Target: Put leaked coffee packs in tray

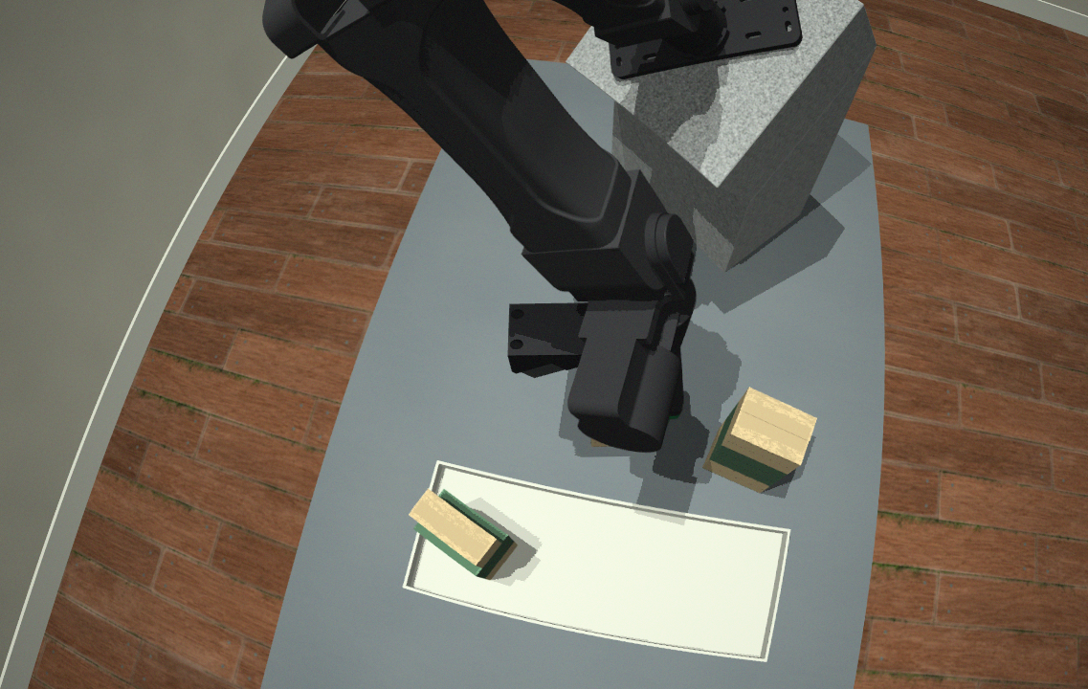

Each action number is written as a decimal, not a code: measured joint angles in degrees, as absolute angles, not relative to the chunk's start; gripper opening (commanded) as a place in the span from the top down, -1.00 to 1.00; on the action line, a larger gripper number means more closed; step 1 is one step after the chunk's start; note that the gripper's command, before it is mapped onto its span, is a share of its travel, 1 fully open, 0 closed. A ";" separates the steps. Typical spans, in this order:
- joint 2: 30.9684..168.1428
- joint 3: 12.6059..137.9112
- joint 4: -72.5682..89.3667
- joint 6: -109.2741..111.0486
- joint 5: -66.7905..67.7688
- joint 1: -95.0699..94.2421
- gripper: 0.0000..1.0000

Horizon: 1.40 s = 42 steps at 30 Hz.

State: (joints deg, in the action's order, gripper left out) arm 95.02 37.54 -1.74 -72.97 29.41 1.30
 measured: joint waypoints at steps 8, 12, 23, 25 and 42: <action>95.02 37.54 -1.74 -72.97 29.41 1.30 0.48; 95.02 37.54 -1.74 -72.97 29.41 1.30 0.48; 95.02 37.54 -1.74 -72.97 29.41 1.28 -0.58; 95.02 37.54 -1.74 -72.97 29.41 1.28 -0.58; 95.02 37.54 -1.74 -72.97 29.41 1.28 -0.58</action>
